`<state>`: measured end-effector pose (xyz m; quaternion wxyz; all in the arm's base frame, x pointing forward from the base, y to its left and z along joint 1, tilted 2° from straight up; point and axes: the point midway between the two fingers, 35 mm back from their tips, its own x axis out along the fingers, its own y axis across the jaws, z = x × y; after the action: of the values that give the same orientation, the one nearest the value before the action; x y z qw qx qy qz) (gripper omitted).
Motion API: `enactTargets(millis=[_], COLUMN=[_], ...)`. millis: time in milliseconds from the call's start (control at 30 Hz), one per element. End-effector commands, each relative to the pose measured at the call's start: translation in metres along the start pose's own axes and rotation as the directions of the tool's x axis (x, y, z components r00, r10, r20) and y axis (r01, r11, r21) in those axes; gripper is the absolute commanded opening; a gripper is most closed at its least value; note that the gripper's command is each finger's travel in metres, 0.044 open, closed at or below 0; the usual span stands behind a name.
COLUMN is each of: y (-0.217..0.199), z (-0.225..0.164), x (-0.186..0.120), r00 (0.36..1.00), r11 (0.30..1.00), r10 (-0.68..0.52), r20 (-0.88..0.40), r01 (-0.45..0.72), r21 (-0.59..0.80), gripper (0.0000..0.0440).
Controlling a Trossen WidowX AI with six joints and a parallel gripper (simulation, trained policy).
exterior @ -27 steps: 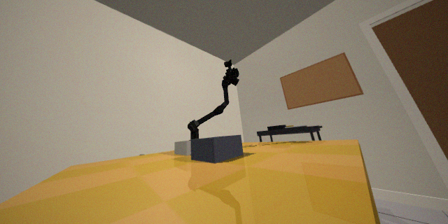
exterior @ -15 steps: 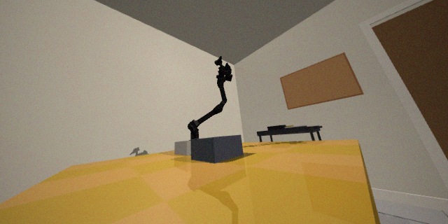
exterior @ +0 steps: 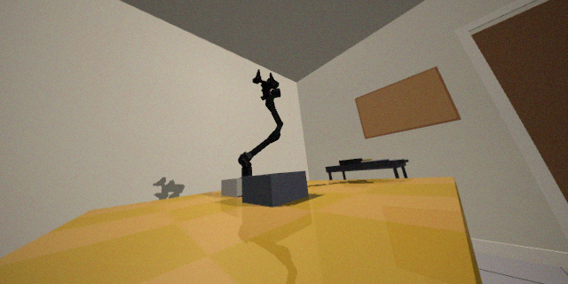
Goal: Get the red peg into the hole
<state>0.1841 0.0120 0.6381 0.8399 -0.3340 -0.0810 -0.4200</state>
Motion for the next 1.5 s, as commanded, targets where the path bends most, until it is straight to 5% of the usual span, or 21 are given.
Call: enactTargets(millis=[0, 367, 800, 1167, 1467], y=[-0.030, -0.107, -0.161, -0.146, -0.091], z=[-0.014, -0.075, -0.183, -0.288, -0.363], x=[0.001, 0.001, 0.009, 0.027, 0.039], r00=[0.999, 0.981, 0.933, 0.857, 0.729], r11=[0.992, 0.875, 0.601, 0.363, 0.266], r10=[-0.051, -0.177, -0.217, -0.068, 0.144], r20=[-0.004, -0.076, -0.287, -0.511, -0.669], r01=[0.051, 0.192, 0.359, 0.499, 0.622], r21=[0.115, 0.444, 0.714, 0.787, 0.736], gripper=[0.0440, 0.0440, 0.0440, 0.0440, 0.0440])
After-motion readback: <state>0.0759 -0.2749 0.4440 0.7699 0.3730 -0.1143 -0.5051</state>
